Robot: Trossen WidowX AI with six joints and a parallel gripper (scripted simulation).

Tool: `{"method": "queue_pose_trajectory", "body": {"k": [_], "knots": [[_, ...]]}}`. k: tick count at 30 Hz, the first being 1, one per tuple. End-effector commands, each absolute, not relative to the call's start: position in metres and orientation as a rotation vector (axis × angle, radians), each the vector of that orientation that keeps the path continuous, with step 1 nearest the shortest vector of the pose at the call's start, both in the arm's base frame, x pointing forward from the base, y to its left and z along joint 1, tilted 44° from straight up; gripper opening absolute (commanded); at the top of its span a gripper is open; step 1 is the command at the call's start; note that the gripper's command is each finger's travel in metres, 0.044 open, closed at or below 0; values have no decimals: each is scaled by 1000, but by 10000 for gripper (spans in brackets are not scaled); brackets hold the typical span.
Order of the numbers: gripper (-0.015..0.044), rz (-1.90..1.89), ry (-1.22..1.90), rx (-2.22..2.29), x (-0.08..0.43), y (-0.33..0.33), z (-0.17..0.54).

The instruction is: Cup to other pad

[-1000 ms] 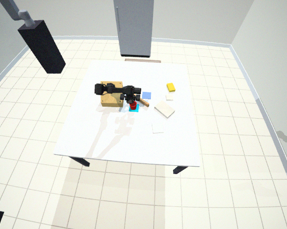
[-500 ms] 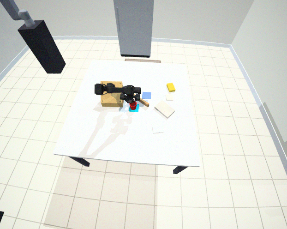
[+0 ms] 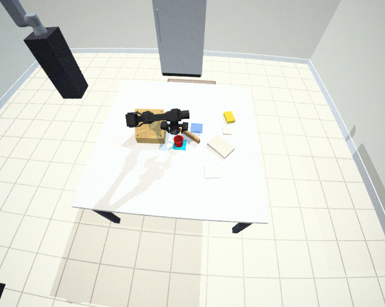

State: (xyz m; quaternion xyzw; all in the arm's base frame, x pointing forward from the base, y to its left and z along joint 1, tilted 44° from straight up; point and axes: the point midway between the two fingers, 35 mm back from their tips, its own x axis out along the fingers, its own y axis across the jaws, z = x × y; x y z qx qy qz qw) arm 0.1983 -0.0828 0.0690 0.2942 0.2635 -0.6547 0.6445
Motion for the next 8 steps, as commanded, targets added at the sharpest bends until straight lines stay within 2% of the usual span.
{"method": "queue_pose_trajectory", "body": {"k": [1,8], "knots": [[440,-1492,593,678,198,-72,80],[440,-1488,593,671,199,-72,80]]}}
